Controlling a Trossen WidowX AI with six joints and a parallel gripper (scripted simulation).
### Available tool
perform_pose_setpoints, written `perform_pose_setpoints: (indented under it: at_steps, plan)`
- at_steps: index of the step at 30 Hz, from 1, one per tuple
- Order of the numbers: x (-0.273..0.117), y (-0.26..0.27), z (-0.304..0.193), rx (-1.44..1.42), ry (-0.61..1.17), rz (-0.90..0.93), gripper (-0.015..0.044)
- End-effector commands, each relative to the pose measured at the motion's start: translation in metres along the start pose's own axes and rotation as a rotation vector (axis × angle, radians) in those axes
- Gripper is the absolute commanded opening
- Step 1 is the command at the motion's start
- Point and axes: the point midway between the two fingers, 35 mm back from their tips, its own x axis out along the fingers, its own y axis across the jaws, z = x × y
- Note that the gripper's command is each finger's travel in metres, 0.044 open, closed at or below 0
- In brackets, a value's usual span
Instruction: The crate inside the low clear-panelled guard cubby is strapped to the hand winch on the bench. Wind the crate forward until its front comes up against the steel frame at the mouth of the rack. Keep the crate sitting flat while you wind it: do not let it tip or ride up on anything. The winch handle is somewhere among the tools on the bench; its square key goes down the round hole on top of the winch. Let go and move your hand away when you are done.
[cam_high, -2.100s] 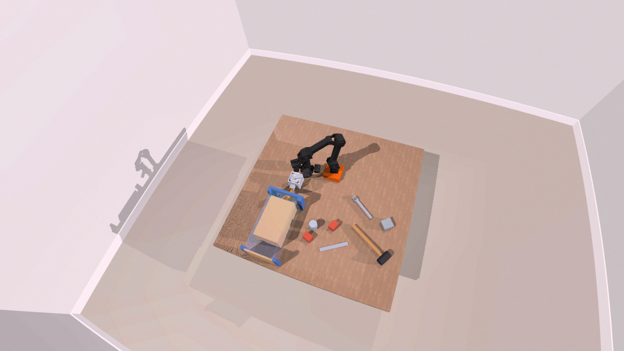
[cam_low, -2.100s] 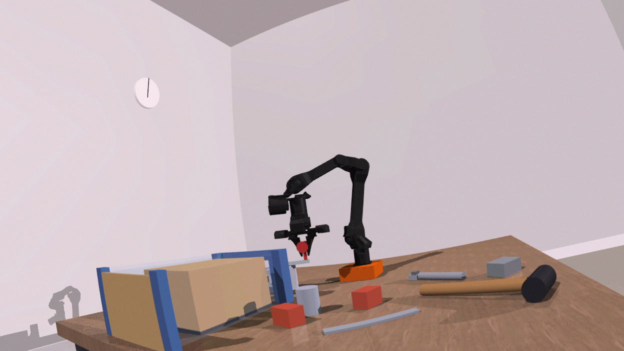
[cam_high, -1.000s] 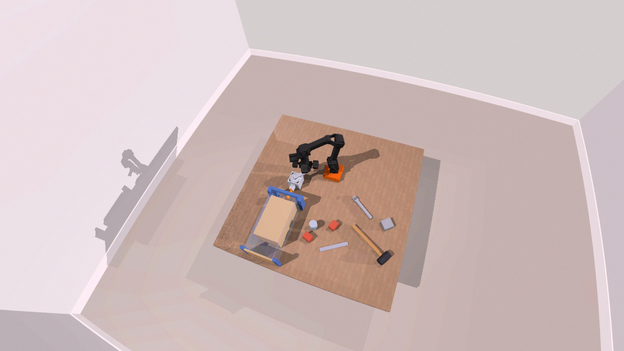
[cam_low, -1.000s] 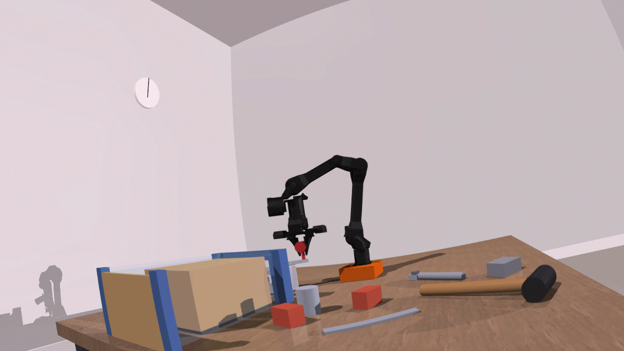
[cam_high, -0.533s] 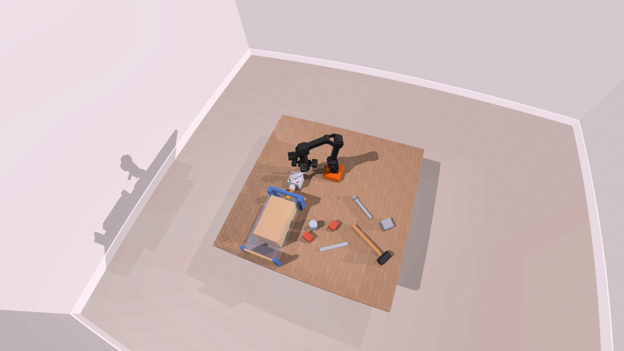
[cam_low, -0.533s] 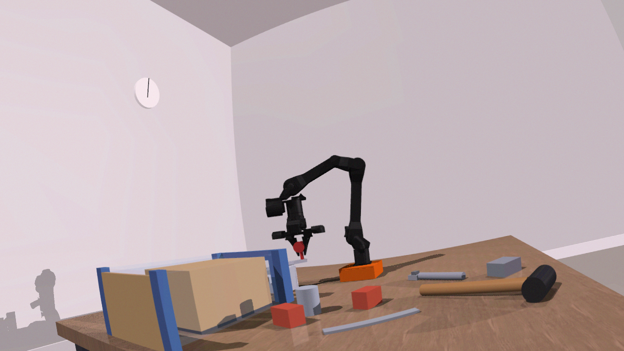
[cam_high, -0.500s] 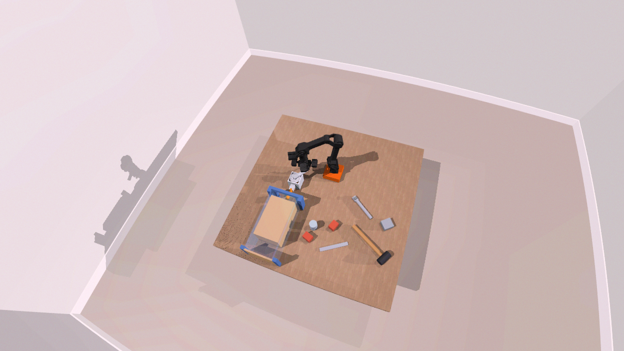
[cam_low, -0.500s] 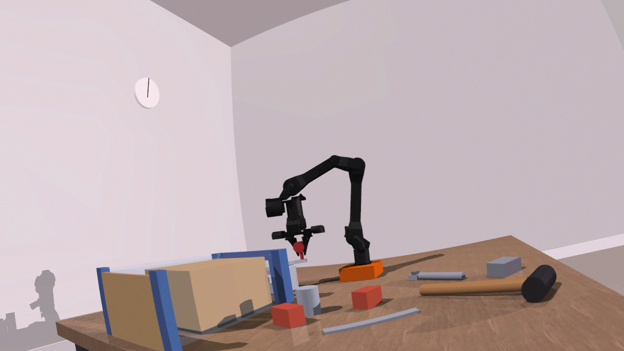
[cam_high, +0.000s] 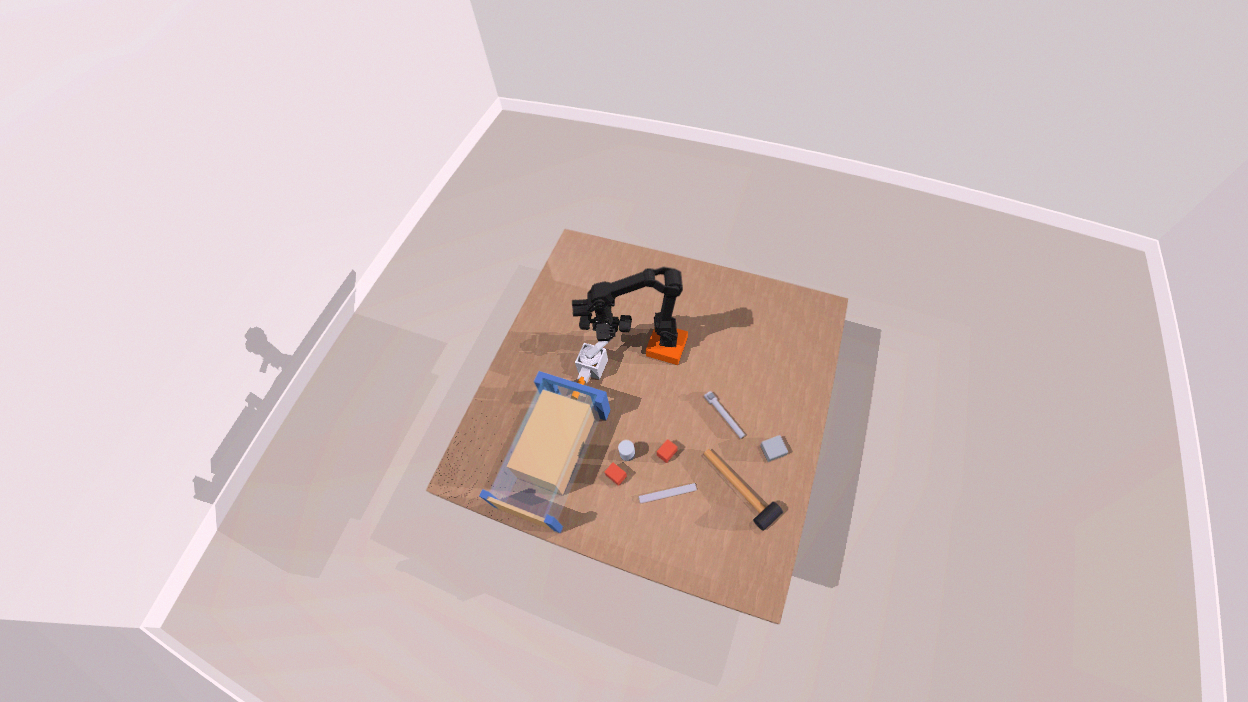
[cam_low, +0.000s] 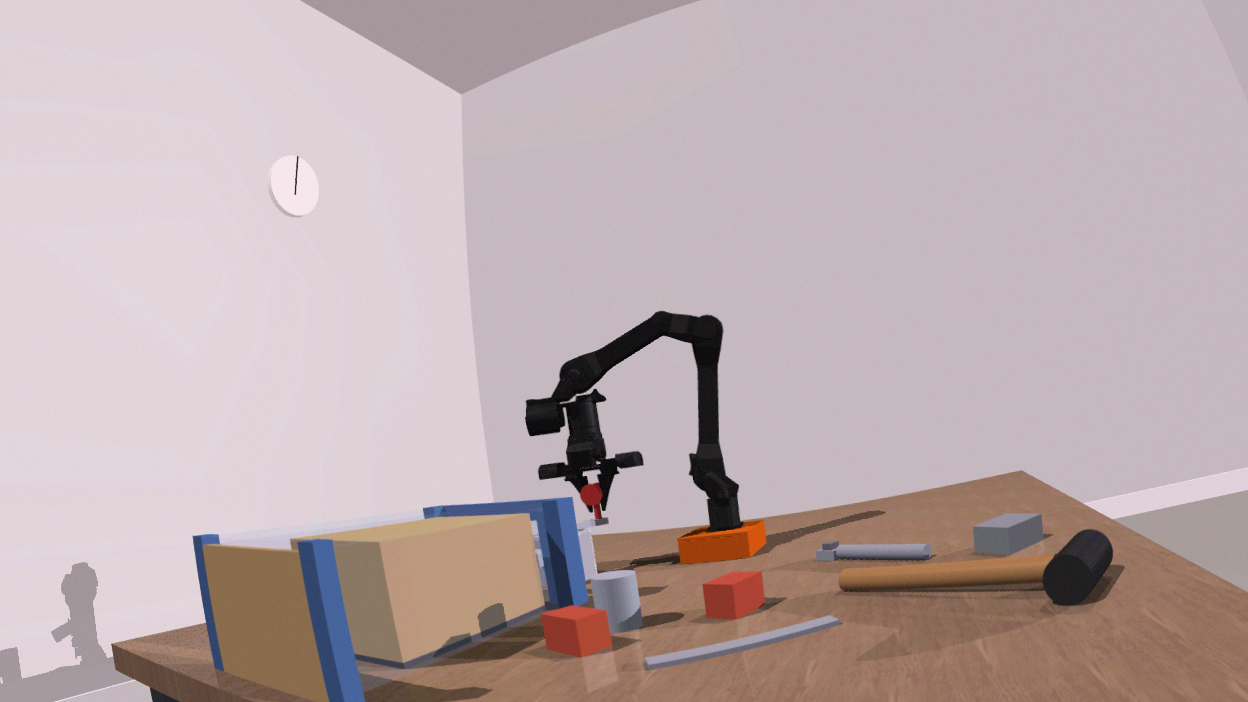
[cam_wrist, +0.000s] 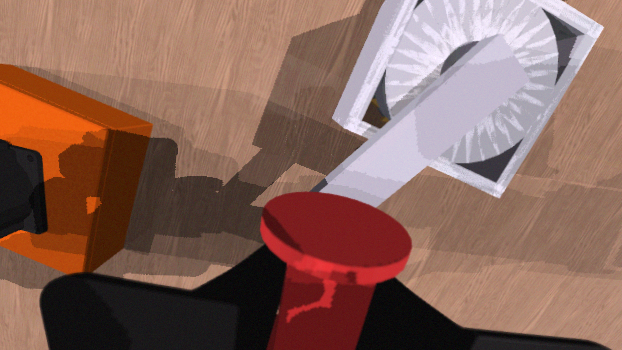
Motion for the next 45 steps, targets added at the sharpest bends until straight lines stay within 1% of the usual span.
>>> perform_pose_setpoints:
  at_steps: [1,45]
  plan:
    - [0.000,-0.013,-0.007,0.006,0.016,-0.024,0.0000]
    - [-0.002,-0.063,-0.017,0.006,0.017,-0.028,0.0000]
